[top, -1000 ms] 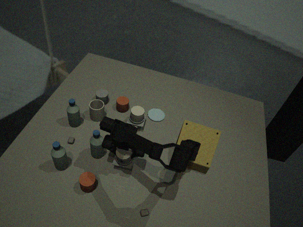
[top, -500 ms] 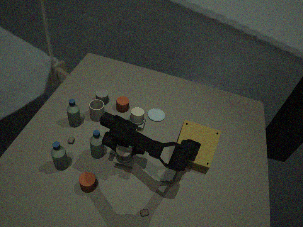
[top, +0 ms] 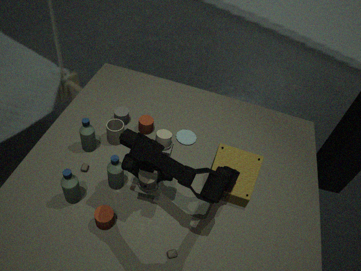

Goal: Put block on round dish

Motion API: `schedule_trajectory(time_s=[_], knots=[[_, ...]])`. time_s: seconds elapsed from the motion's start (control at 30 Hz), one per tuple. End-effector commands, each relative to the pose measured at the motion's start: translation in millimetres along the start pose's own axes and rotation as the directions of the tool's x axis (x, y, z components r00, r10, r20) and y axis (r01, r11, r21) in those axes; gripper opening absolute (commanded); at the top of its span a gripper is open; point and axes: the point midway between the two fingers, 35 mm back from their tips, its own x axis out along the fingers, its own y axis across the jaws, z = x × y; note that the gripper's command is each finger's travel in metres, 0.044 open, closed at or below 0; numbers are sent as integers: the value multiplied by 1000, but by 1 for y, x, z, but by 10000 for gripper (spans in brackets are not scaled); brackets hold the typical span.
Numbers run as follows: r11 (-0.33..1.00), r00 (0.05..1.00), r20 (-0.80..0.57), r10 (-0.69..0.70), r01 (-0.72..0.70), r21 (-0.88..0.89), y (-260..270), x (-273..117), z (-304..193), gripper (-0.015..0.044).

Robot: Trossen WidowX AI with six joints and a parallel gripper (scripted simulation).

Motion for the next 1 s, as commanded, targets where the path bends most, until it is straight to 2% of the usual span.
schedule_trajectory(time_s=[0.0, 0.97], knots=[[1000, 1000, -8, 15, -15, -12, 4, -8, -2, 0], [1000, 1000, -13, 14, -14, -12, -1, -45, -3, 0]])
